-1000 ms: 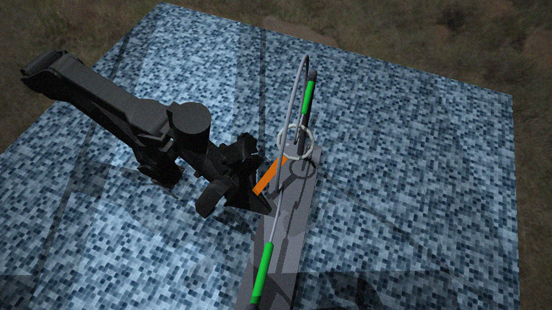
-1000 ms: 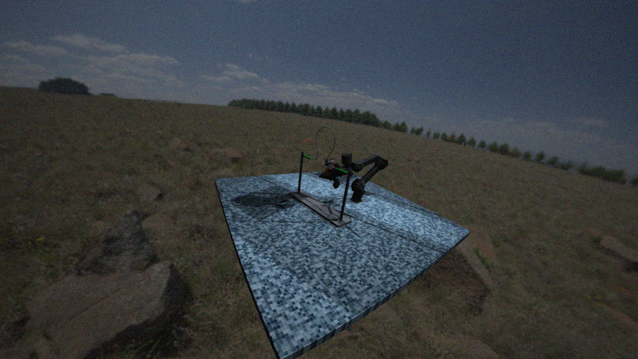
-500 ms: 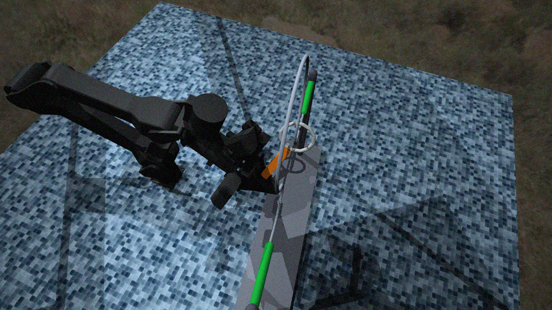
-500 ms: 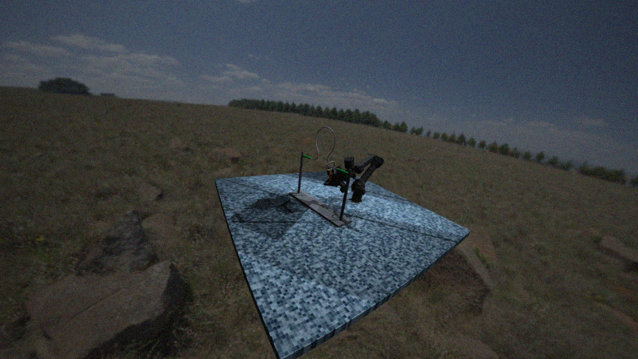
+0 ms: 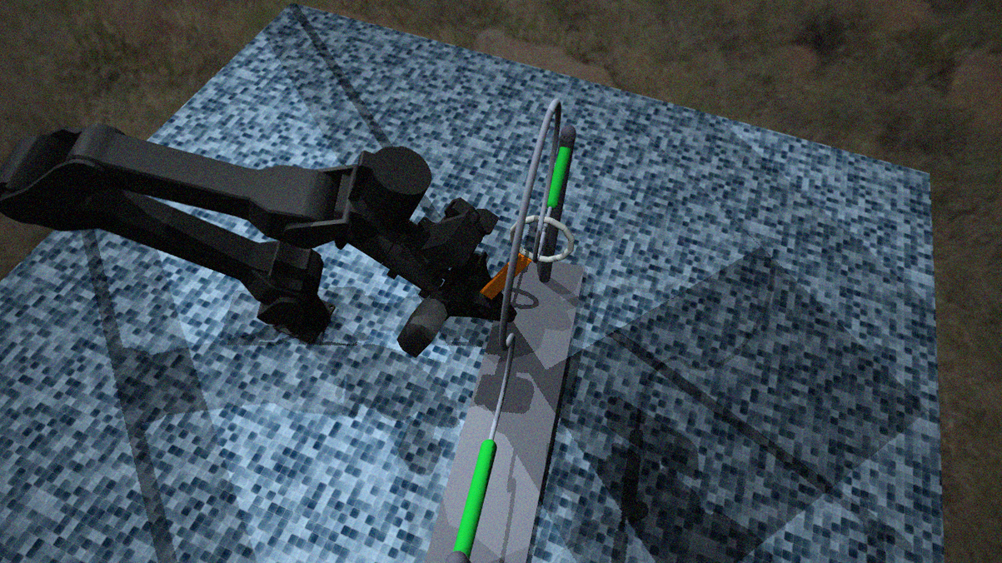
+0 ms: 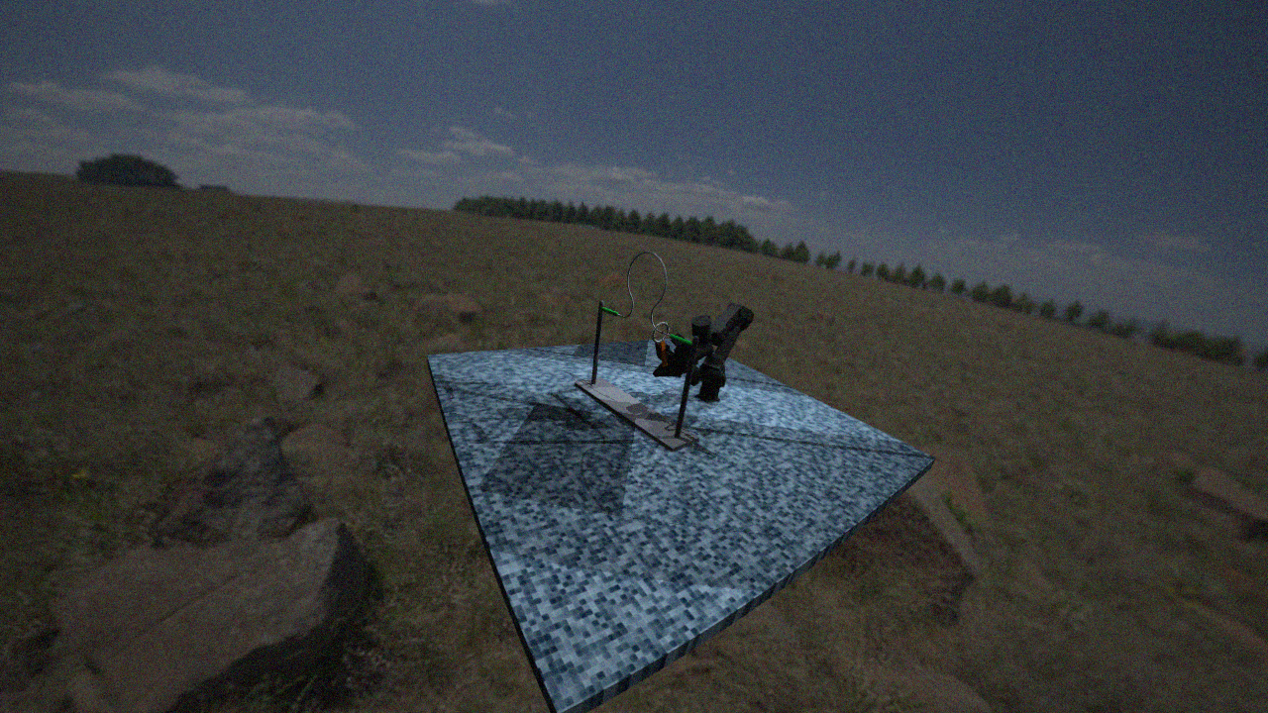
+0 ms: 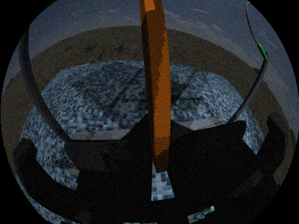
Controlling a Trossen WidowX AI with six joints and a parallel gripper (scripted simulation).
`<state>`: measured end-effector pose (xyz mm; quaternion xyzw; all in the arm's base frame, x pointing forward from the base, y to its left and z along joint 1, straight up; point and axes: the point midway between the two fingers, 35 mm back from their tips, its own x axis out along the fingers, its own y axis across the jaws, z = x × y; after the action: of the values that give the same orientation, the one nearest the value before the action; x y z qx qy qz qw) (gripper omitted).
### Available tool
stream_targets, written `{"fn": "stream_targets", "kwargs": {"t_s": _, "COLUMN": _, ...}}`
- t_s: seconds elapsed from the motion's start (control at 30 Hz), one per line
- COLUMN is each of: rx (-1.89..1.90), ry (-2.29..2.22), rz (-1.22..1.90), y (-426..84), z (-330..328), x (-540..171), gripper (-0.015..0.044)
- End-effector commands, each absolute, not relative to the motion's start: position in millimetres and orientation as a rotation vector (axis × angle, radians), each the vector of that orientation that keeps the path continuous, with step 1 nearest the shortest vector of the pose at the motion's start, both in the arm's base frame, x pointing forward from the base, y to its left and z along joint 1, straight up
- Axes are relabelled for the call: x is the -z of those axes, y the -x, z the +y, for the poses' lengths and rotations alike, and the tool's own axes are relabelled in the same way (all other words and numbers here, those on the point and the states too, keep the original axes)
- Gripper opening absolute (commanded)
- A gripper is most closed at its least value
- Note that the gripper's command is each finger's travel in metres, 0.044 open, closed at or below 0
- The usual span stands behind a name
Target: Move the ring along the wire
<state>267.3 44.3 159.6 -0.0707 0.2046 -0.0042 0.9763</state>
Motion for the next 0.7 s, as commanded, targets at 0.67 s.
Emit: {"fn": "stream_targets", "kwargs": {"t_s": 0.67, "rx": -0.006, "ry": 0.051, "rz": 0.421, "y": -264, "z": 79, "x": -161, "gripper": -0.015}}
